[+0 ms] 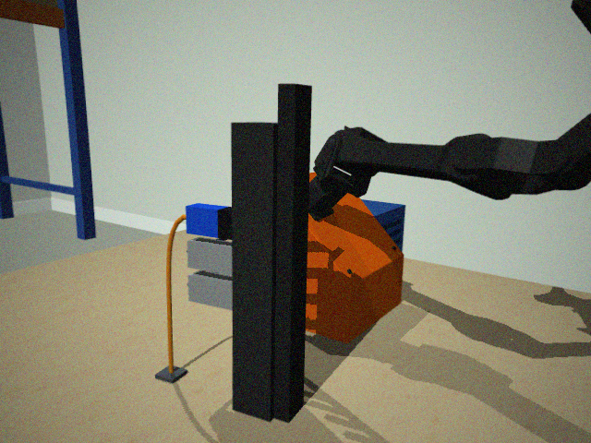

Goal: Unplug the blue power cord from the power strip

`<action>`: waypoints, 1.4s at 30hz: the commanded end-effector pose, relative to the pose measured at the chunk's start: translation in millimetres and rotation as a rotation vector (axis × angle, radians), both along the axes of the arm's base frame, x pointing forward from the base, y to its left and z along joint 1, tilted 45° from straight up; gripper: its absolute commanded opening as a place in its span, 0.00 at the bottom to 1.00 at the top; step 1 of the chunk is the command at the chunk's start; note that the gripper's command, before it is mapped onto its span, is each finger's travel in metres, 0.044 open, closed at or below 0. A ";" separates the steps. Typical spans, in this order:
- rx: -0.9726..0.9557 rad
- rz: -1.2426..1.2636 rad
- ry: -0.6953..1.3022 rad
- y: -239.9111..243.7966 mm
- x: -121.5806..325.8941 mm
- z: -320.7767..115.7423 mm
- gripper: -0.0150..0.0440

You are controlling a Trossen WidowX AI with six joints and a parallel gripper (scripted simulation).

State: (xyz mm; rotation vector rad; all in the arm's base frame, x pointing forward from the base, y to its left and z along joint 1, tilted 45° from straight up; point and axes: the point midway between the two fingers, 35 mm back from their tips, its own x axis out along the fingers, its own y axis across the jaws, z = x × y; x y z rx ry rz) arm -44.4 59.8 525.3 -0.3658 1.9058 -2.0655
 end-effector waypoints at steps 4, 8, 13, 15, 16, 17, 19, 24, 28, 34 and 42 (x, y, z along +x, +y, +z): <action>-0.078 0.090 -0.071 -24.2 -11.2 -1.7 0.75; -0.087 0.261 -0.250 -90.1 -35.1 -13.1 0.58; -0.089 0.411 -0.444 -161.2 -43.0 -35.6 0.53; -0.076 0.470 -0.548 -192.3 -40.8 -49.1 0.53; -0.067 0.496 -0.601 -207.3 -38.2 -56.5 0.53; -0.056 0.520 -0.654 -221.9 -34.7 -64.2 0.53; -0.030 0.561 -0.762 -249.5 -24.9 -80.9 0.53; 0.059 0.618 -1.032 -306.8 14.2 -127.7 0.53; 0.159 0.612 -1.236 -338.3 57.0 -169.4 0.53; 0.349 0.513 -1.510 -359.8 132.2 -237.3 0.53; 0.645 0.244 -1.724 -336.4 229.8 -327.0 0.53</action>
